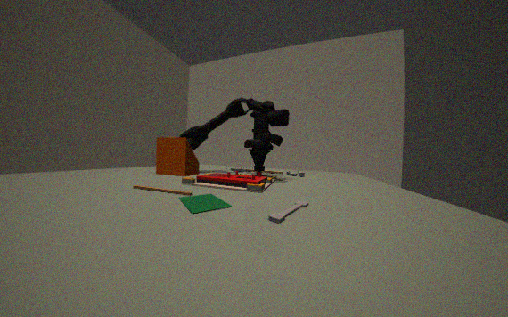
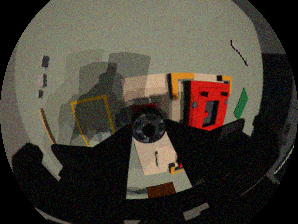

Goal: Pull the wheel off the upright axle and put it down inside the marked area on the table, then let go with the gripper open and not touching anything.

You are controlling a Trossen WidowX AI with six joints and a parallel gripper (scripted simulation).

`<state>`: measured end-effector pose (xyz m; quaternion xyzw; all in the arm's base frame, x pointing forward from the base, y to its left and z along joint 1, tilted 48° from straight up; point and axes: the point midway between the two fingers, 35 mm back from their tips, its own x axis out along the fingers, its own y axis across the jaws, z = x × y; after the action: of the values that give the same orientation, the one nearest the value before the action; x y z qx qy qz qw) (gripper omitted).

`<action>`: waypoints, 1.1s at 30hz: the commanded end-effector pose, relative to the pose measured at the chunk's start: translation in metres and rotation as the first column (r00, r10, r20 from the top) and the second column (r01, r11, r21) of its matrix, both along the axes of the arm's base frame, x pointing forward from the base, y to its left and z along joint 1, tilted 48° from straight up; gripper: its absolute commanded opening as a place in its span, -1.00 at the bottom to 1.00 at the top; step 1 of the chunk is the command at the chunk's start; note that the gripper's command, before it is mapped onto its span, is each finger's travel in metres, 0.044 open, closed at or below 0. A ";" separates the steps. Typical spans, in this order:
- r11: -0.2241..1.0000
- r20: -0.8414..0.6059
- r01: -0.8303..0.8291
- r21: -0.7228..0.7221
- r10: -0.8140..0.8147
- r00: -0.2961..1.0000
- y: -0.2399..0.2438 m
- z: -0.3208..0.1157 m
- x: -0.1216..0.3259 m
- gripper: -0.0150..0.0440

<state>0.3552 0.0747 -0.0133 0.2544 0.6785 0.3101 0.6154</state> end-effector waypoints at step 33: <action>1.000 0.004 0.004 -0.003 -0.004 1.000 -0.011 0.009 0.003 -0.49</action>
<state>0.3564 0.0668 -0.0062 0.2561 0.6782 0.3101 0.6151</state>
